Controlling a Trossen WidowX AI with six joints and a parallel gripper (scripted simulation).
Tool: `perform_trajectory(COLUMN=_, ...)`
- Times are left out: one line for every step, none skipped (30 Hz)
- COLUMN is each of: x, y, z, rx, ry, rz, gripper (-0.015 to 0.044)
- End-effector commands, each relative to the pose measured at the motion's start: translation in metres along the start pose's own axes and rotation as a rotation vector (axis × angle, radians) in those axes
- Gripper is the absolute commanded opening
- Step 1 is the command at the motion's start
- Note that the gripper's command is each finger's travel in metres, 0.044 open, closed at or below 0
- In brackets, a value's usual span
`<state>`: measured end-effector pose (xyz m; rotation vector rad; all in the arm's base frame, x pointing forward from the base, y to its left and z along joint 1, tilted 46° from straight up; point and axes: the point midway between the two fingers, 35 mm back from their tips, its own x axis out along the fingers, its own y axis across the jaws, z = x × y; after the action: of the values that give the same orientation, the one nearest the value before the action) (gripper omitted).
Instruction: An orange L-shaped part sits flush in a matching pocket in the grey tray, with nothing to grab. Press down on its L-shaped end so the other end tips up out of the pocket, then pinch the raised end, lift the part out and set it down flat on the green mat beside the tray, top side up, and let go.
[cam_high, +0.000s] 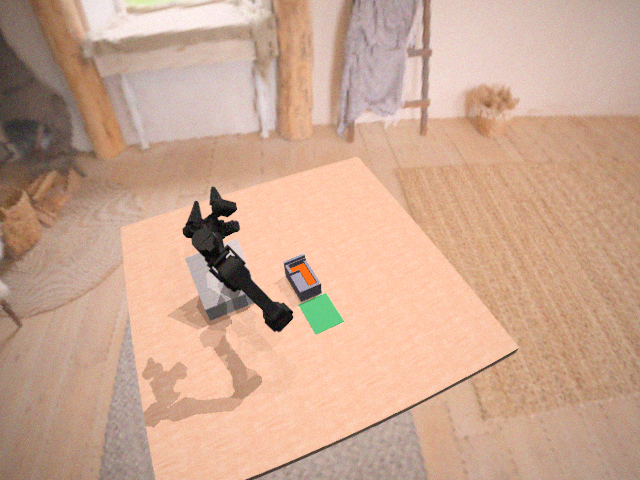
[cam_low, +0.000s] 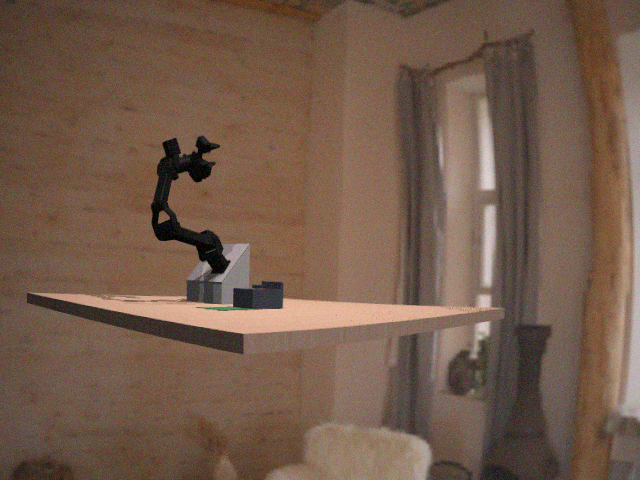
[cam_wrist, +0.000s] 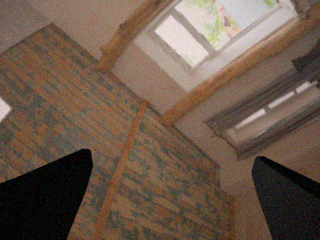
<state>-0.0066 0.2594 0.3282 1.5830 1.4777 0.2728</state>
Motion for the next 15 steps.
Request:
perform_trajectory(x=0.002, y=0.000, z=0.002, rx=-0.011, ry=-0.012, rz=0.000, gripper=0.0374)
perform_trajectory(x=0.005, y=0.000, z=0.004, rx=-0.026, ry=-0.029, rz=0.000, gripper=0.0348)
perform_trajectory(x=0.009, y=0.000, z=0.008, rx=-0.023, ry=-0.046, rz=-0.003, gripper=0.0321)
perform_trajectory(x=0.013, y=0.000, z=0.011, rx=-0.043, ry=-0.068, rz=-0.004, gripper=0.0295)
perform_trajectory(x=0.018, y=0.000, z=0.016, rx=-0.066, ry=-0.094, rz=-0.006, gripper=0.0269)
perform_trajectory(x=0.024, y=0.001, z=0.022, rx=-0.102, ry=-0.133, rz=-0.007, gripper=0.0243)
perform_trajectory(x=0.032, y=0.001, z=0.031, rx=-0.147, ry=-0.184, rz=-0.014, gripper=0.0216)
perform_trajectory(x=0.042, y=0.003, z=0.043, rx=-0.186, ry=-0.242, rz=-0.019, gripper=0.0190)
perform_trajectory(x=0.050, y=0.003, z=0.054, rx=-0.237, ry=-0.298, rz=-0.034, gripper=0.0180)
perform_trajectory(x=0.059, y=0.005, z=0.067, rx=-0.281, ry=-0.357, rz=-0.050, gripper=0.0180)
perform_trajectory(x=0.067, y=0.006, z=0.083, rx=-0.336, ry=-0.425, rz=-0.078, gripper=0.0180)
perform_trajectory(x=0.075, y=0.007, z=0.099, rx=-0.389, ry=-0.493, rz=-0.116, gripper=0.0180)
perform_trajectory(x=0.079, y=0.011, z=0.114, rx=-0.389, ry=-0.548, rz=-0.127, gripper=0.0180)
perform_trajectory(x=0.083, y=0.011, z=0.124, rx=-0.421, ry=-0.583, rz=-0.153, gripper=0.0180)
perform_trajectory(x=0.087, y=0.012, z=0.138, rx=-0.458, ry=-0.630, rz=-0.189, gripper=0.0180)
